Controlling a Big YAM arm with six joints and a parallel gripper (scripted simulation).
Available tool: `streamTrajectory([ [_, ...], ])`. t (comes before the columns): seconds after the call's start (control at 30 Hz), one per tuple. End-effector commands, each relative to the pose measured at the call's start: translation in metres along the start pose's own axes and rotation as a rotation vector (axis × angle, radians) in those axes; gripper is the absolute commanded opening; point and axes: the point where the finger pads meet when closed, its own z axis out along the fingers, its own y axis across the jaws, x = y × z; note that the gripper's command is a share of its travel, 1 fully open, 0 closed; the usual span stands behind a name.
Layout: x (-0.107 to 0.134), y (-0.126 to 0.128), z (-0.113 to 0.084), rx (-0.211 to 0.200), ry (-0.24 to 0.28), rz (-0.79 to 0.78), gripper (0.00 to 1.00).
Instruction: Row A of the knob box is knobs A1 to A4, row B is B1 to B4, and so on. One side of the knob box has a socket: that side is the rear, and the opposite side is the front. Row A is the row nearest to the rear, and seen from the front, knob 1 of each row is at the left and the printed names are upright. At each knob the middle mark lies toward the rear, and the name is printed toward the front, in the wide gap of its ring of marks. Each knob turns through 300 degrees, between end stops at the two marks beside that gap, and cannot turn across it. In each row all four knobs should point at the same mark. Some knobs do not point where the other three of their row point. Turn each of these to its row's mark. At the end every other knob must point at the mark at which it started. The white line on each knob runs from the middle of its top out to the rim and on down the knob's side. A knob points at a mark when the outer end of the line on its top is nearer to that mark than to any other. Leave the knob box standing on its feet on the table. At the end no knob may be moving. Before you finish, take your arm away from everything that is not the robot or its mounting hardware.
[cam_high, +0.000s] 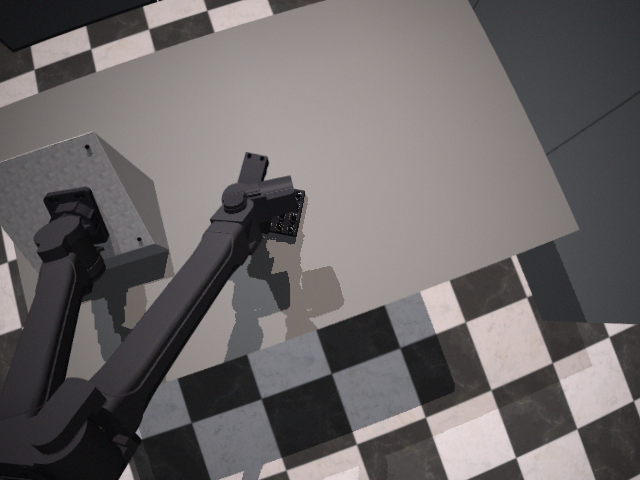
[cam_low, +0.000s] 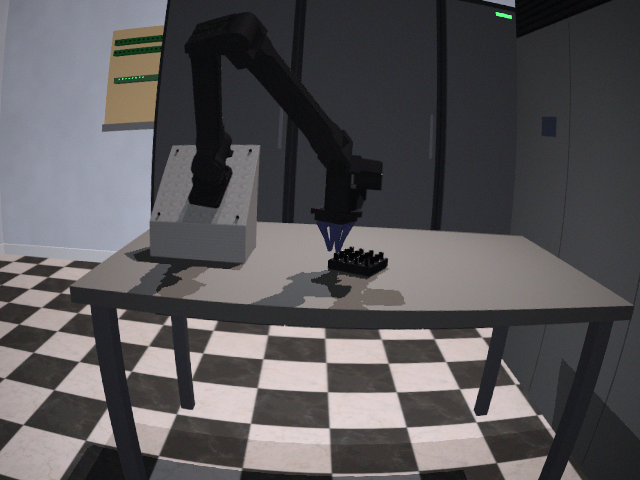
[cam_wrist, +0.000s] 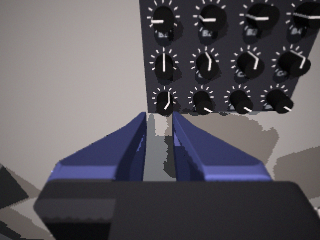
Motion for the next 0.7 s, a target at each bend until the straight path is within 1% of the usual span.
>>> streamTrajectory([
  [0.0, 0.0023, -0.0102, -0.003, 0.02, -0.014, 0.025, 0.19],
  [0.67, 0.0027, -0.0124, -0.003, 0.021, -0.014, 0.028, 0.19],
])
